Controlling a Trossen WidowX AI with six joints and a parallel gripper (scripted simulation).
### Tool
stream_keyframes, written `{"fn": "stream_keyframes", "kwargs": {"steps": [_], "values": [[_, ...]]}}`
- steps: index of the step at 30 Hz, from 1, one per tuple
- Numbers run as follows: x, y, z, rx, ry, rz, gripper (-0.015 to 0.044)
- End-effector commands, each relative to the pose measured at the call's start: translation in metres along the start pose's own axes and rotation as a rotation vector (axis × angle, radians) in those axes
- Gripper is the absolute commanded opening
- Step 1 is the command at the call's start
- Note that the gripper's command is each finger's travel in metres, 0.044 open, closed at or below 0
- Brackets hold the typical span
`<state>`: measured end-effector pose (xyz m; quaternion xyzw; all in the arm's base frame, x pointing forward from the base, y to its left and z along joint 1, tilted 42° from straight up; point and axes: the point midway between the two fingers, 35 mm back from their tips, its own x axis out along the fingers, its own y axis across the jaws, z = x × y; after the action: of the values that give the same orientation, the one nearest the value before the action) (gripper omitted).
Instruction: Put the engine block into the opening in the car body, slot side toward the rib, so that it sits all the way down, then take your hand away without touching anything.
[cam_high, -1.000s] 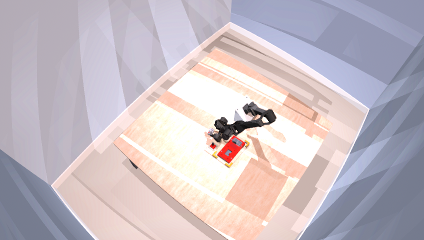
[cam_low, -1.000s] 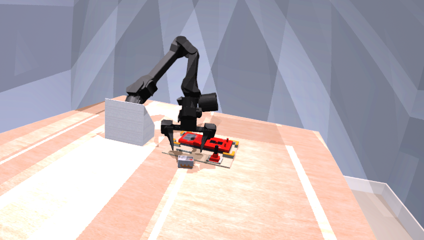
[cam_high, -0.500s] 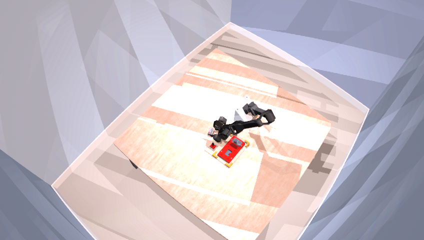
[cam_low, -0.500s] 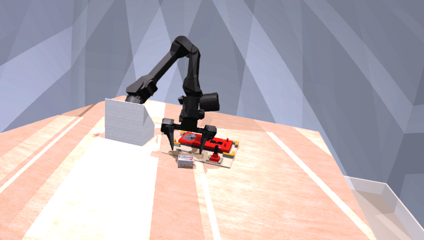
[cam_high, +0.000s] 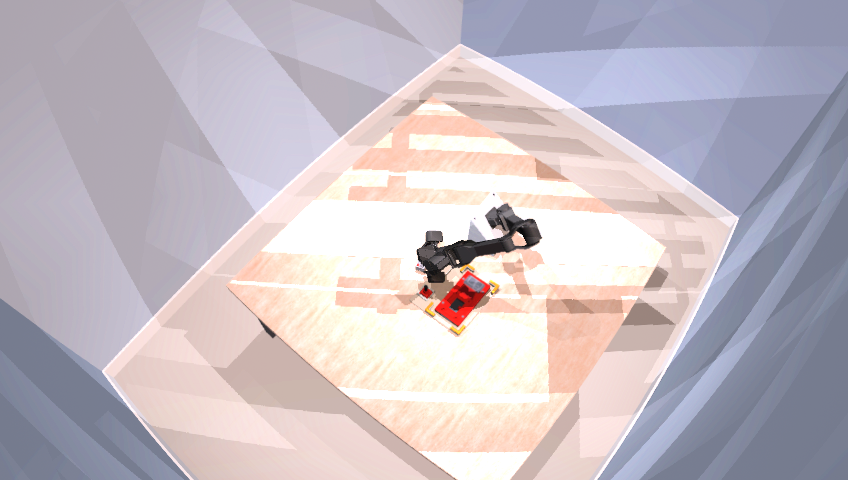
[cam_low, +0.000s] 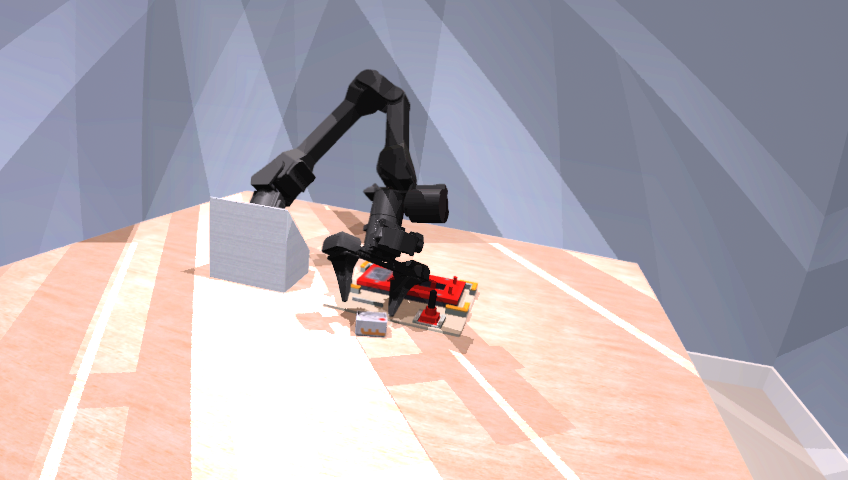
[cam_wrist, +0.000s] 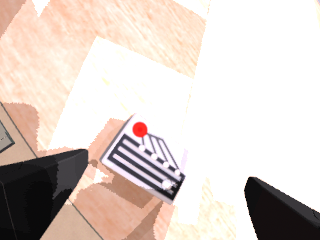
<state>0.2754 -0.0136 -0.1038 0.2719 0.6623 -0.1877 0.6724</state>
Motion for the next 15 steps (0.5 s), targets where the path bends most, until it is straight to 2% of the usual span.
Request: {"fn": "stream_keyframes", "kwargs": {"steps": [1, 15], "values": [[0.0022, -0.0014, 0.0006, -0.093, 0.053, 0.017, 0.044], [0.0008, -0.0061, 0.007, -0.506, 0.223, 0.185, 0.044]]}}
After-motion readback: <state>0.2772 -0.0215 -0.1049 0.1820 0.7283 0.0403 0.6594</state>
